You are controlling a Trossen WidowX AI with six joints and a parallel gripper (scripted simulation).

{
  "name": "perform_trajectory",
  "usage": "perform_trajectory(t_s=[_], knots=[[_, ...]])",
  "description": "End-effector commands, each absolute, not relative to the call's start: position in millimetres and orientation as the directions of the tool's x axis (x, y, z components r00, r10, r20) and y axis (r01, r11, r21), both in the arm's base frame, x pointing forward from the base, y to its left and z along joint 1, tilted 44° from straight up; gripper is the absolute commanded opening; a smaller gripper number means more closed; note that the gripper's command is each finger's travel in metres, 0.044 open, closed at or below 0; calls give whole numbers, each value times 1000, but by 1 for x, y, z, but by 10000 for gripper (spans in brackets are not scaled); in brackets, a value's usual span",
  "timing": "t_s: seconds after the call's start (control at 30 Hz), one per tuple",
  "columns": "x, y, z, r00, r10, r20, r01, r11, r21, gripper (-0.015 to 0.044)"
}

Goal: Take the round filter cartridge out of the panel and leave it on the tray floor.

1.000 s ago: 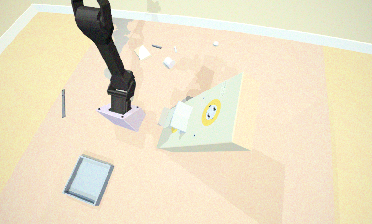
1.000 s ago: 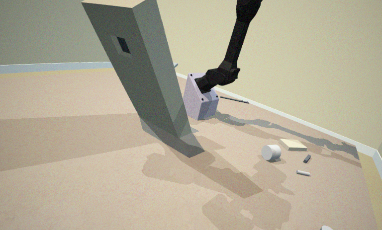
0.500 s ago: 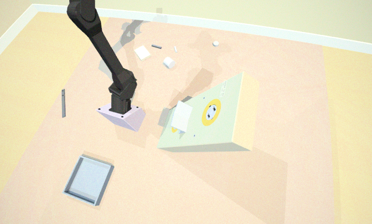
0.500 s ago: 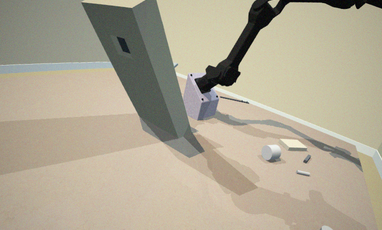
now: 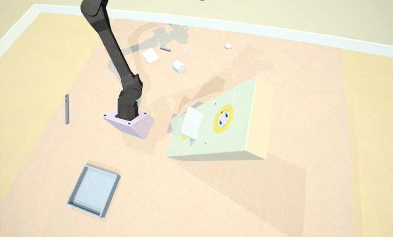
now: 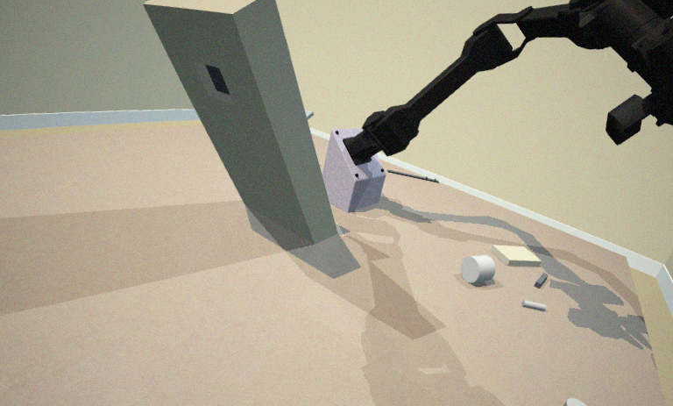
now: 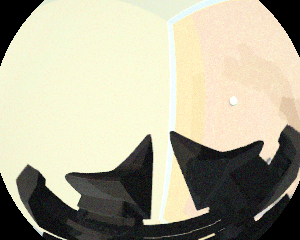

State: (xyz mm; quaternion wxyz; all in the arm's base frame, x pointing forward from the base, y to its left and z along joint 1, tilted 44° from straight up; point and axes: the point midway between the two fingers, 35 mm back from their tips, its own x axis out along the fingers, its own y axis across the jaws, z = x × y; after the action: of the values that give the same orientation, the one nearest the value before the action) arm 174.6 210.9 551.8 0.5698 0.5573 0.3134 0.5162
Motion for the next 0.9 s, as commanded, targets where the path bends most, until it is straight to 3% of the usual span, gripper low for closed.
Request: perform_trajectory(t_s=[0.0,0.23,0.43,0.67,0.87], knots=[[232,189,506,420,902,99,-229,0,974,95],[302,122,432,615,785,-75,-136,200,970,95],[333,46,368,728,655,-204,-8,306,952,95],[330,-50,295,805,498,-321,160,338,928,95],[302,-117,227,826,418,-378,309,226,924,95]])
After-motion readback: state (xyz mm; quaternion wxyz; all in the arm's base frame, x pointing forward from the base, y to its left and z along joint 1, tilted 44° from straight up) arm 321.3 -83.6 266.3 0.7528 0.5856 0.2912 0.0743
